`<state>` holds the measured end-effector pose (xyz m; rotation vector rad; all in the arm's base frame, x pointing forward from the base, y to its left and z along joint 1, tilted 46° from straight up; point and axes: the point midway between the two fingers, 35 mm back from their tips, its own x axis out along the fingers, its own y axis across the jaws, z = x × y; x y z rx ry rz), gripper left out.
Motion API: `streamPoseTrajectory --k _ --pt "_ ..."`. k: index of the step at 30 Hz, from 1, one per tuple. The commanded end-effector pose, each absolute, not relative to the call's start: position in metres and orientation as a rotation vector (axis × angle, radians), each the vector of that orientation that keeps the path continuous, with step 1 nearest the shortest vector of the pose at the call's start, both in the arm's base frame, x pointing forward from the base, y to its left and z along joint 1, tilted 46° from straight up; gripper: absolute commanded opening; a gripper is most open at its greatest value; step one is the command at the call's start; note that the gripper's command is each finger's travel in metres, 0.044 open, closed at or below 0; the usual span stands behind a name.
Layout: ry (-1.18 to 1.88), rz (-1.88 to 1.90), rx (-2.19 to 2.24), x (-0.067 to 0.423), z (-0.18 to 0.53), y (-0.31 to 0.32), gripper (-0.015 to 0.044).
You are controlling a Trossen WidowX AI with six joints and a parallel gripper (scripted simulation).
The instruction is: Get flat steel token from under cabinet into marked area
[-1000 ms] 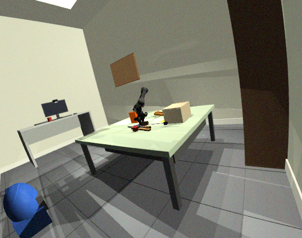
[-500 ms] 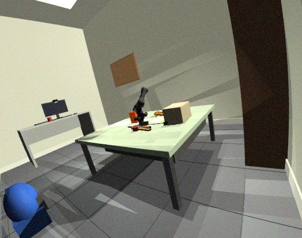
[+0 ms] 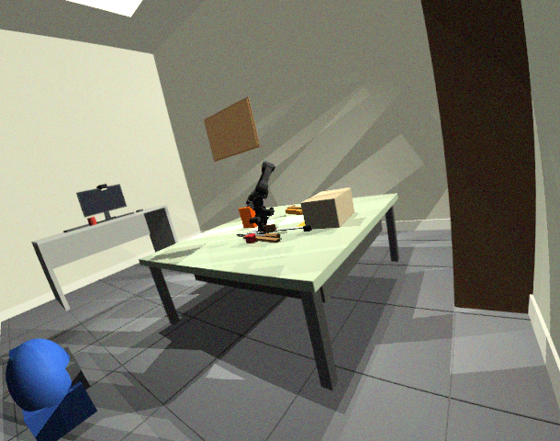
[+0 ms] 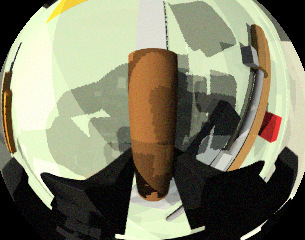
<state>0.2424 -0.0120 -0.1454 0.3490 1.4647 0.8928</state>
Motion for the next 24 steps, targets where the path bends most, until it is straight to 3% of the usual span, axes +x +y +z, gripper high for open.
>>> streamPoseTrajectory --k 1,24 --pt "1.457 0.908 0.332 0.25 -0.144 -0.009 0.0" --pt "1.444 0.928 0.315 0.284 -0.138 0.003 0.0"
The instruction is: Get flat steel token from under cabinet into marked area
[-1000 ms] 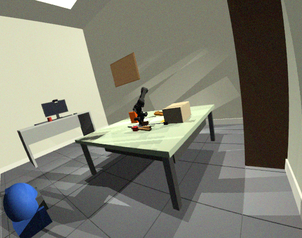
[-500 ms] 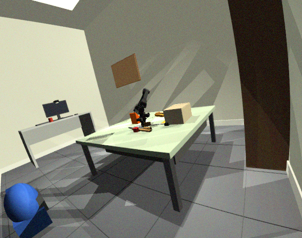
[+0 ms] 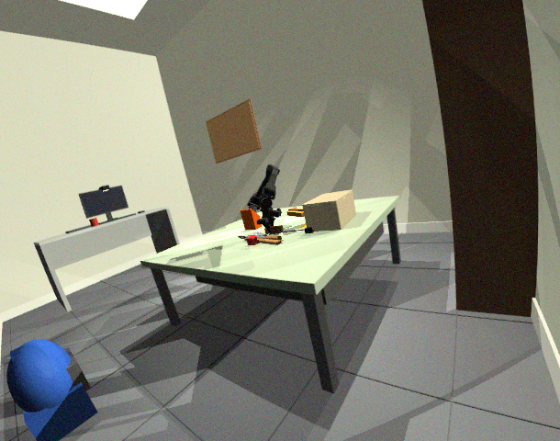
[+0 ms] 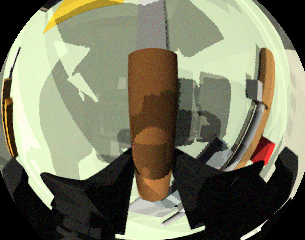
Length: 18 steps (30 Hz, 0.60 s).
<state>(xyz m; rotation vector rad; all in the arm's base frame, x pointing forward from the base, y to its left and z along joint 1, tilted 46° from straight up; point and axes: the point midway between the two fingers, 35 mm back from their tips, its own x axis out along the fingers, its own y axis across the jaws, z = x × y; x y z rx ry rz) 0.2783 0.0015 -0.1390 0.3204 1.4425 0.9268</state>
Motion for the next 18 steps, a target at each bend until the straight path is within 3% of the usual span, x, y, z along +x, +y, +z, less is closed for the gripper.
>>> streamPoseTrajectory --k 1,18 --pt "1.444 0.928 0.315 0.286 -0.138 0.004 0.0" --pt "1.441 0.93 0.313 0.308 -0.134 0.012 0.0"
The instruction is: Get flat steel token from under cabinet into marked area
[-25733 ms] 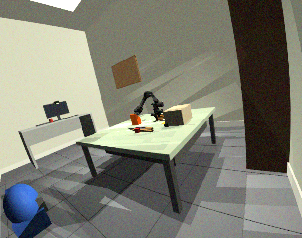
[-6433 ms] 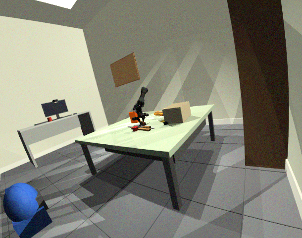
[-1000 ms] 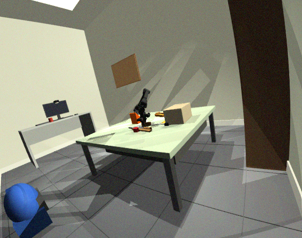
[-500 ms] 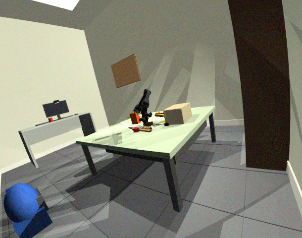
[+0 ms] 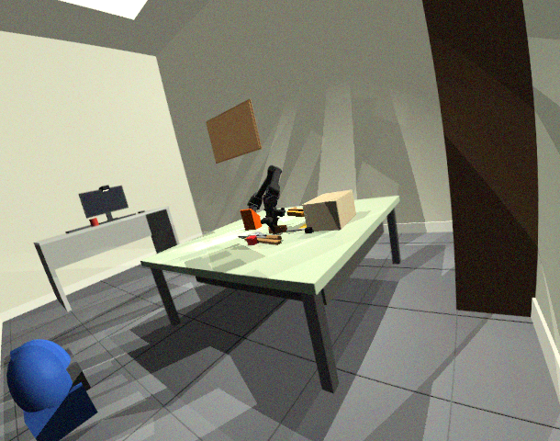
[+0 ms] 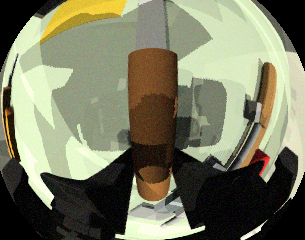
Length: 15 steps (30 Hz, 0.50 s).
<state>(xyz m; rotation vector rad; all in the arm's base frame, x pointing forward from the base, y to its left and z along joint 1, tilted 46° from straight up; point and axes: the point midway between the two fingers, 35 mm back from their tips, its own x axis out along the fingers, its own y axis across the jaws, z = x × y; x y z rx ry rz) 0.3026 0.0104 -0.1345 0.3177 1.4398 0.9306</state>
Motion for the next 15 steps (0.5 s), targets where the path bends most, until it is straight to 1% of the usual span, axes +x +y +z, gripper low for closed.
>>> streamPoseTrajectory --k 1,15 --pt "1.441 0.93 0.313 0.309 -0.134 0.013 0.0" --pt "1.44 0.931 0.313 0.326 -0.13 0.019 0.0"
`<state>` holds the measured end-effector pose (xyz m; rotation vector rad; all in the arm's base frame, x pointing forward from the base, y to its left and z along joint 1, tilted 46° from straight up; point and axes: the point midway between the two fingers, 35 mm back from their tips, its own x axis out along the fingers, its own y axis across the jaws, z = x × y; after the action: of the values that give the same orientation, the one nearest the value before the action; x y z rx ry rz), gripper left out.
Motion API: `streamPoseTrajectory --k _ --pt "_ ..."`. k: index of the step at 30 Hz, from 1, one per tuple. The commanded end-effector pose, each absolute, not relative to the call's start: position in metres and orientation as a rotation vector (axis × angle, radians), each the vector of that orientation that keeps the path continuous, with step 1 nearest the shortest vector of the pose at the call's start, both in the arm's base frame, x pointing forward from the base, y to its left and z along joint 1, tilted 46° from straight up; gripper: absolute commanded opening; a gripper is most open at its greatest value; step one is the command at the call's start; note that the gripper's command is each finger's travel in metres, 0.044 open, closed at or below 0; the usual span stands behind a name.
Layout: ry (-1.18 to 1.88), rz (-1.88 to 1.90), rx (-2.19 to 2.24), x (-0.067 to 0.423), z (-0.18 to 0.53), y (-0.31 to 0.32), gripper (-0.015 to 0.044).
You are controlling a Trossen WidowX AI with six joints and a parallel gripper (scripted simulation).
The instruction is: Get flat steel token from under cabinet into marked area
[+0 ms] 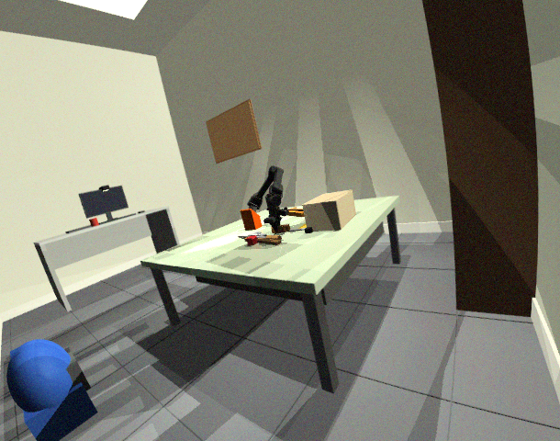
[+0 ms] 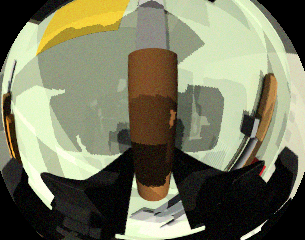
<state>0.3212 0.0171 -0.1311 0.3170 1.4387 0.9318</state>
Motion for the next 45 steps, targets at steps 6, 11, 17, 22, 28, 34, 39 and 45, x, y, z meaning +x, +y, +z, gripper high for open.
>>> streamPoseTrajectory --k 6,11,17,22,28,34,39,45 --pt "1.44 0.932 0.313 0.333 -0.129 0.021 0.0" --pt "1.439 0.932 0.313 0.339 -0.128 0.023 0.0" --pt "1.439 0.932 0.313 0.346 -0.127 0.026 0.0" --pt "1.438 0.932 0.313 0.351 -0.126 0.028 0.0" --pt "1.438 0.932 0.313 0.357 -0.124 0.03 0.0" --pt "1.438 0.933 0.313 0.364 -0.123 0.032 0.0" --pt "1.437 0.933 0.313 0.369 -0.122 0.034 0.0" --pt "1.437 0.933 0.313 0.374 -0.121 0.036 0.0"
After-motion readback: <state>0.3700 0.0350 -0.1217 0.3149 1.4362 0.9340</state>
